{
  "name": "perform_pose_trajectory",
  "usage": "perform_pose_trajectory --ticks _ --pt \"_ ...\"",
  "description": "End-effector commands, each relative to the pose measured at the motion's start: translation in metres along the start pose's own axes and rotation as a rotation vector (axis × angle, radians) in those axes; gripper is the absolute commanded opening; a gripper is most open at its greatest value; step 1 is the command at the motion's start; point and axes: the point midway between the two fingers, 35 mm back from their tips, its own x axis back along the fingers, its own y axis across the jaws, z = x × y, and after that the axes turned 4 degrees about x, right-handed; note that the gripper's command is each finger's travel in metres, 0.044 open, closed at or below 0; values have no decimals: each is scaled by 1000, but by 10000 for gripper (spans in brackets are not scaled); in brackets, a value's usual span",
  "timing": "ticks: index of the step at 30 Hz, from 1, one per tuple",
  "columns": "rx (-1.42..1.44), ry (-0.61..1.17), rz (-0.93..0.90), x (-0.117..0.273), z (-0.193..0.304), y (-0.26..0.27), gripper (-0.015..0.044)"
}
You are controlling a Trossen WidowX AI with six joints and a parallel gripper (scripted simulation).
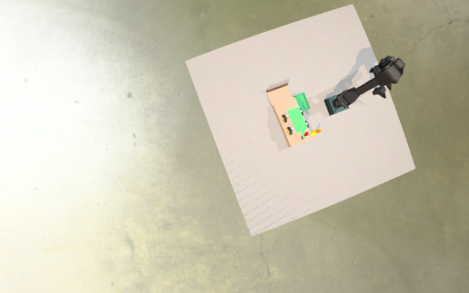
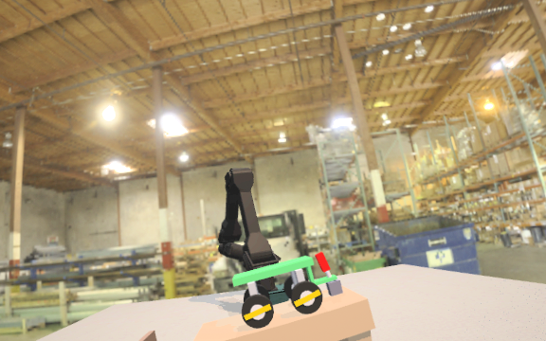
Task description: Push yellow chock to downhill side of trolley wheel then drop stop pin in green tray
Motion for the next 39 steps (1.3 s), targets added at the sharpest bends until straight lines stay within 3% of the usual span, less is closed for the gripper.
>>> perform_pose_trajectory --ticks 1,8,23,39 --pt "4 0 -4 1 0 1 374" --pt "164 7 -143 38 12 22 190" --pt "551 -31 -466 135 46 48 190" --pt "973 -154 -792 236 89 35 190"
